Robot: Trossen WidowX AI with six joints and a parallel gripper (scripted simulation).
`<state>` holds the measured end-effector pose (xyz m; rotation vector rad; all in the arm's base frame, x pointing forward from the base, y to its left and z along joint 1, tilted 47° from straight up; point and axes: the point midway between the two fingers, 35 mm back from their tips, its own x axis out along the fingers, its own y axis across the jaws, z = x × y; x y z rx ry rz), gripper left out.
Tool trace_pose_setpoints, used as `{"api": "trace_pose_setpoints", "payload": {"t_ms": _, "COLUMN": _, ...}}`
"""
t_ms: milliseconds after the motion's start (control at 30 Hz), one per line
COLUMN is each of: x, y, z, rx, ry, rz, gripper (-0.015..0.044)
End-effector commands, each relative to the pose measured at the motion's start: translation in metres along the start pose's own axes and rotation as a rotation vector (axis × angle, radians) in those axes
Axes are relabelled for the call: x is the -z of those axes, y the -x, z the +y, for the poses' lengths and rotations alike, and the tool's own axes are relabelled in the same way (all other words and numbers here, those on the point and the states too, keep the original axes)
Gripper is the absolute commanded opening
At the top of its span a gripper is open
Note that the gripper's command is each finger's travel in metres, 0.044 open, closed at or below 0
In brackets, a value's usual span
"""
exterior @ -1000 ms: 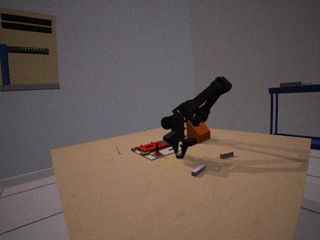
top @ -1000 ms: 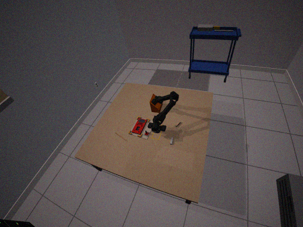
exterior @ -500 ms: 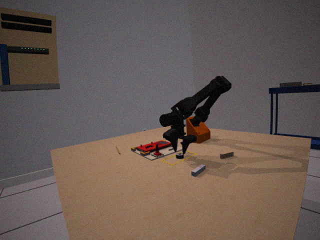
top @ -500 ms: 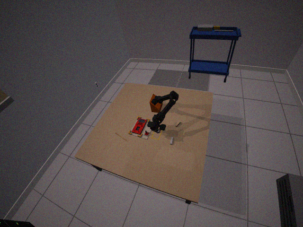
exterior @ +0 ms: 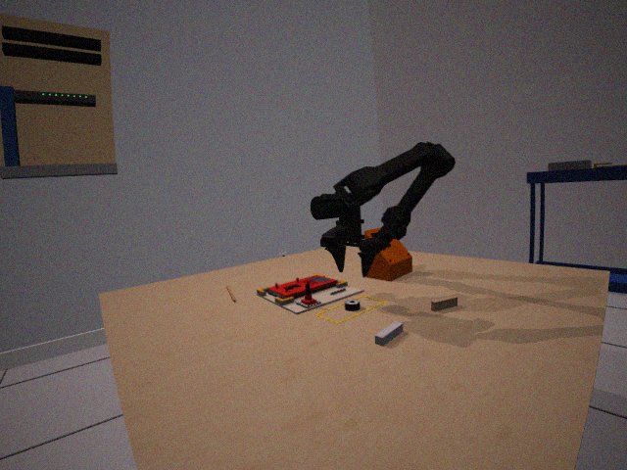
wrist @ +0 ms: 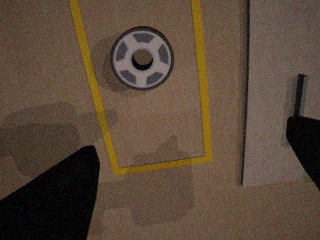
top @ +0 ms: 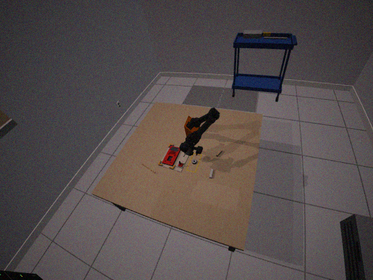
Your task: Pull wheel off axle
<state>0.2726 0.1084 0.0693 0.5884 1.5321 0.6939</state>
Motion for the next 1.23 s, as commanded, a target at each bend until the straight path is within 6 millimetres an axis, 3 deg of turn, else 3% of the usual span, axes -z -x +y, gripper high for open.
{"api": "trace_pose_setpoints", "payload": {"t_ms": 0, "x": 0.035, "y": 0.021, "z": -0.016, "rx": 0.002, "ry": -0.004, "rz": -0.001, "gripper": 0.044}}
{"api": "trace_pose_setpoints", "payload": {"t_ms": 133, "x": 0.056, "y": 0.031, "z": -0.021, "rx": -0.006, "ry": -0.002, "rz": 0.001, "gripper": 0.044}}
{"api": "trace_pose_setpoints", "payload": {"t_ms": 1200, "x": 0.056, "y": 0.031, "z": -0.021, "rx": -0.006, "ry": -0.002, "rz": 0.001, "gripper": 0.044}}
